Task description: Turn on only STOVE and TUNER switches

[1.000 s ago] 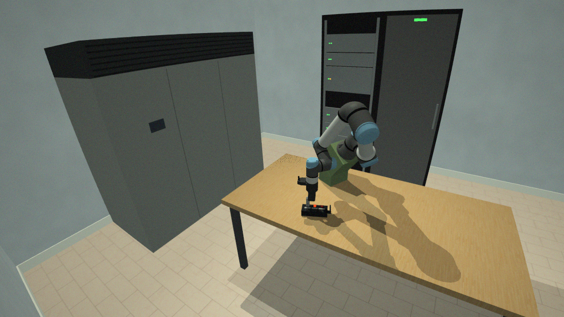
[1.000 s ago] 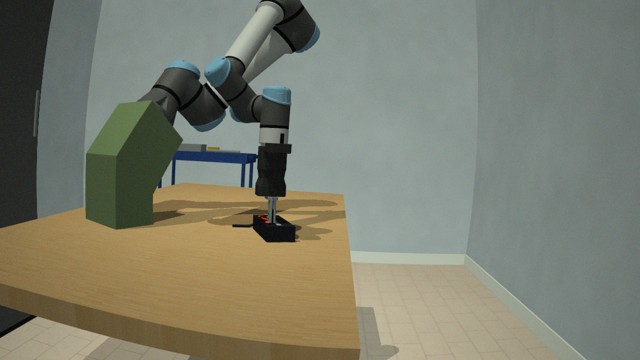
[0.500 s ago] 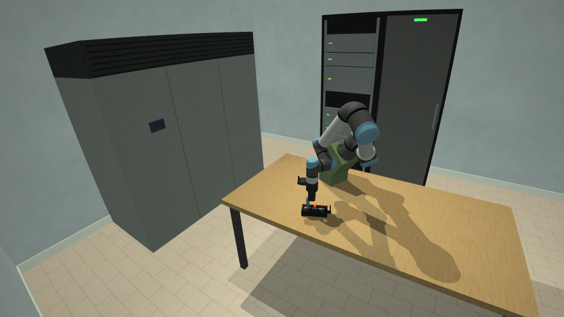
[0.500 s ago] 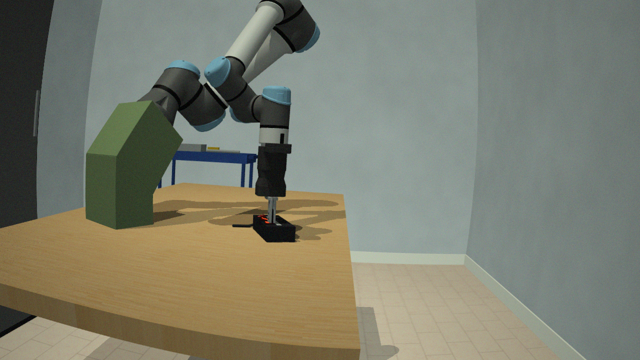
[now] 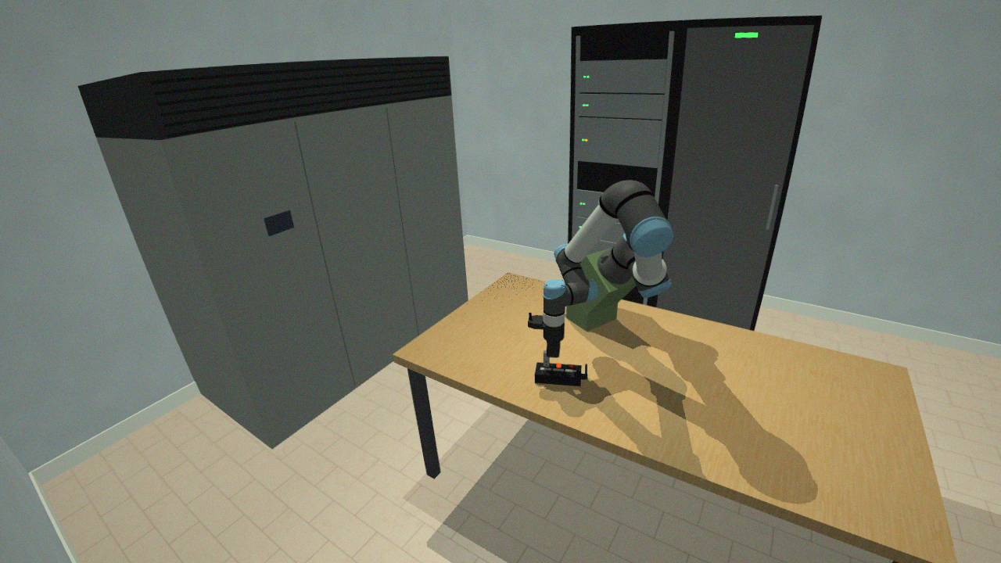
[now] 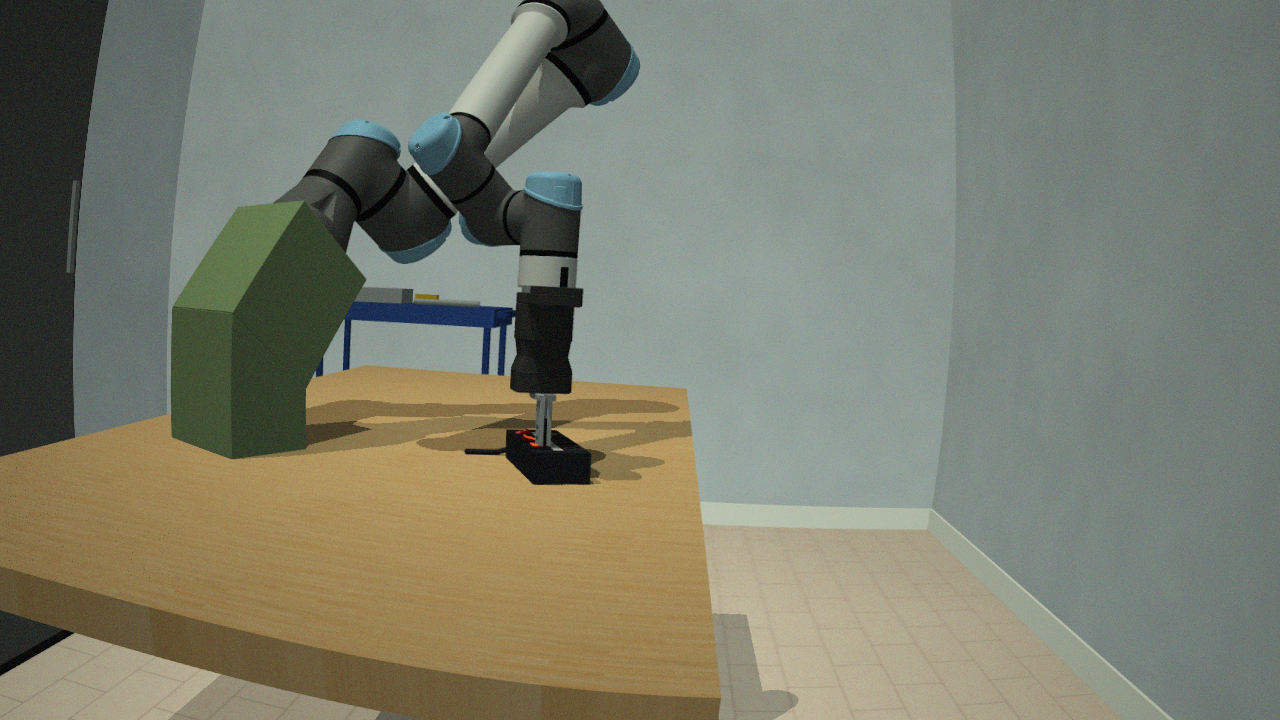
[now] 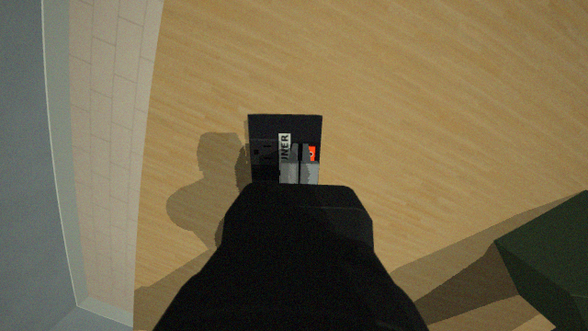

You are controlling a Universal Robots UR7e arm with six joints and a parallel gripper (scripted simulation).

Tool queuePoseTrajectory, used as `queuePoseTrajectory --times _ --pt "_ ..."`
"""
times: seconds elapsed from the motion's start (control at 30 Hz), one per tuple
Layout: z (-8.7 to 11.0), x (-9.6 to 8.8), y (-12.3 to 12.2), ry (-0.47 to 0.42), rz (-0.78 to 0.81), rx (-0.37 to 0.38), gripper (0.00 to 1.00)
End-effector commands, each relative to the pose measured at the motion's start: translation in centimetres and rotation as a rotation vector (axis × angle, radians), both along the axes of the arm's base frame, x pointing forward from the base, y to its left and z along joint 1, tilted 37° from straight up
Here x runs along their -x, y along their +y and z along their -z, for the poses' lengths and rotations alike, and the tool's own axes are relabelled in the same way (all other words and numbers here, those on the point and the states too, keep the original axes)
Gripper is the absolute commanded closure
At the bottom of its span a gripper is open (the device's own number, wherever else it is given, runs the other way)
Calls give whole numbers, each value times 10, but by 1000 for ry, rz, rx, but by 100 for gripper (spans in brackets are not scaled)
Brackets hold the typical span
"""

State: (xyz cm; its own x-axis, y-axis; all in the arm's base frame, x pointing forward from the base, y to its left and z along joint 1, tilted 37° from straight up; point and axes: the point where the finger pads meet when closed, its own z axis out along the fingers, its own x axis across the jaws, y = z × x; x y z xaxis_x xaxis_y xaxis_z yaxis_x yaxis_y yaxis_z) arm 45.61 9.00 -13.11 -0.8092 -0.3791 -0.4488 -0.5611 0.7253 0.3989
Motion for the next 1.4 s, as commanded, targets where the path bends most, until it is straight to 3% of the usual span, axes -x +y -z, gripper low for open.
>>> queuePoseTrajectory --times 0.0,0.57,1.27,1.3,1.37 --pt "-1 0 -1 0 -2 -1 100" --pt "-30 6 -21 0 -2 -1 100" --pt "-31 7 -22 0 -2 -1 100" --pt "-31 7 -22 0 -2 -1 0" --pt "-31 7 -22 0 -2 -1 0"
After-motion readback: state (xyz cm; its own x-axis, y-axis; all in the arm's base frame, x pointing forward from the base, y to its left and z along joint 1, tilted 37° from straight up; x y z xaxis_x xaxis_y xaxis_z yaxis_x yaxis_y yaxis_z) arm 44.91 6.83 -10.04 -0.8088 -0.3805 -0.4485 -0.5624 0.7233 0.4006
